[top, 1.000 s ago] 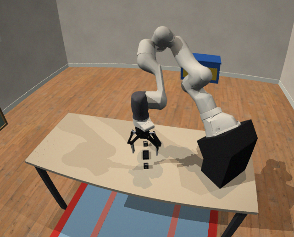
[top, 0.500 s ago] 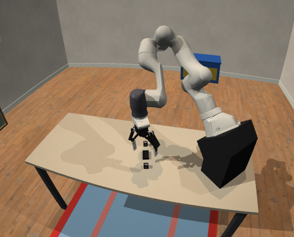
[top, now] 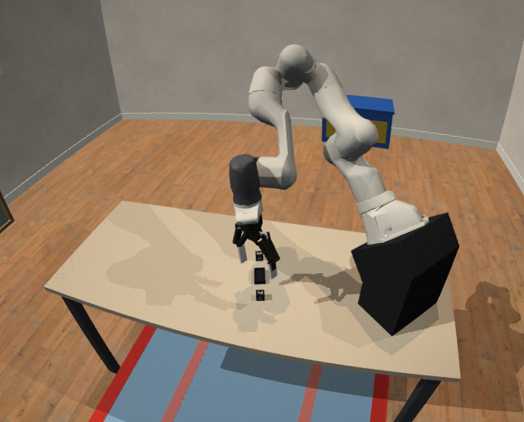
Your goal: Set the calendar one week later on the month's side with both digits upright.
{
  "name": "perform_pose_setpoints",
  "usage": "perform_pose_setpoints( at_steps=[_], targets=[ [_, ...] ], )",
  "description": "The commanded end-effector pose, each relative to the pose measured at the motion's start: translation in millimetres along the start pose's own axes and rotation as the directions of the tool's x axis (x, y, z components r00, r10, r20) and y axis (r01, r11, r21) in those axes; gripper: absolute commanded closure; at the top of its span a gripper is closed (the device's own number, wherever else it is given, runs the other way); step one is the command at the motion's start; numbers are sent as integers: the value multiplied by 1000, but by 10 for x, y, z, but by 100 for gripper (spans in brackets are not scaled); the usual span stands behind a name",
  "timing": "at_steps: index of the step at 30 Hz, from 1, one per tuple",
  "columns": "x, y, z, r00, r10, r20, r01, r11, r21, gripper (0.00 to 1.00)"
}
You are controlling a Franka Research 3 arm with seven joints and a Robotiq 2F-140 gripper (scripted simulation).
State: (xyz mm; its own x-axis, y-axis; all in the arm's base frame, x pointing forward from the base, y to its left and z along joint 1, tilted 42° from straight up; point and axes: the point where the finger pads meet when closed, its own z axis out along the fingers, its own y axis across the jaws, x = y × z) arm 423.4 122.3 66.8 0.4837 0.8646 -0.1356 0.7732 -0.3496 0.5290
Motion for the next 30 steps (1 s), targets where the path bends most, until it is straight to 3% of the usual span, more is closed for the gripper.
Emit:
perform_pose_setpoints(
  at_steps=[1,9,24,26,30],
  targets=[
    [6,-2,-16,987,159,-14,-159,987,0,0],
    [2,24,-49,960,280,-20,-280,960,16,0],
    [-12,104,-126,832,554,-23,-553,832,53,0],
    [-12,104,-126,832,554,-23,-553,832,53,0],
    [-18,137,-151,772,636,-21,-634,771,63,0]
  ],
)
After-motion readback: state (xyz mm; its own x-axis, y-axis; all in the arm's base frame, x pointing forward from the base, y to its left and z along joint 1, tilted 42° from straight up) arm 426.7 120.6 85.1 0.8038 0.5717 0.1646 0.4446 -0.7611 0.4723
